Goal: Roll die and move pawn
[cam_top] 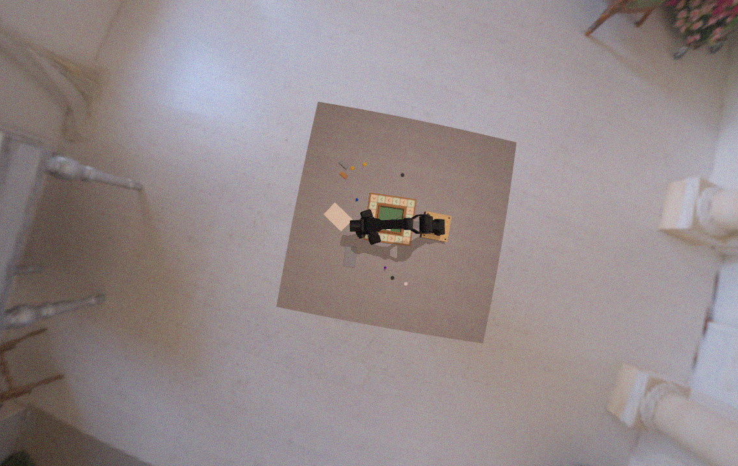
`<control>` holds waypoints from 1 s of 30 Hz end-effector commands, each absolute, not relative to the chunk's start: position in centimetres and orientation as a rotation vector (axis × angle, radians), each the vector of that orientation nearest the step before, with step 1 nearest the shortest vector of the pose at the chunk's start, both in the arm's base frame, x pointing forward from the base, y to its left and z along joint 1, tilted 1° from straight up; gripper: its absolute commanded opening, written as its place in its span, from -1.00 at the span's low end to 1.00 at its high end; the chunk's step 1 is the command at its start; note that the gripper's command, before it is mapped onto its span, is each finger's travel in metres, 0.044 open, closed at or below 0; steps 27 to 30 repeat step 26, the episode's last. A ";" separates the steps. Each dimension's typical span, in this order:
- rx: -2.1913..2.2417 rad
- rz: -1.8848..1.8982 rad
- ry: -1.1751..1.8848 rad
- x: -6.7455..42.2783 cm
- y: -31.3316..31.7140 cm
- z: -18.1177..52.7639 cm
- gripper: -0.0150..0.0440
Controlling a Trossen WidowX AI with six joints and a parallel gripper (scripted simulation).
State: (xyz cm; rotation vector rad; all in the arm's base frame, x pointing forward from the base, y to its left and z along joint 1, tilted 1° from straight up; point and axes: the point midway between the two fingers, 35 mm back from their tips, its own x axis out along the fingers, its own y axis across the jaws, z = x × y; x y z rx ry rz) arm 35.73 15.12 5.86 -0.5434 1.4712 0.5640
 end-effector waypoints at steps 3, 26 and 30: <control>-0.541 0.556 1.447 36.0 15.2 8.7 1.00; -0.310 0.333 1.491 25.3 6.9 15.4 1.00; -0.310 0.333 1.491 25.3 6.9 15.4 1.00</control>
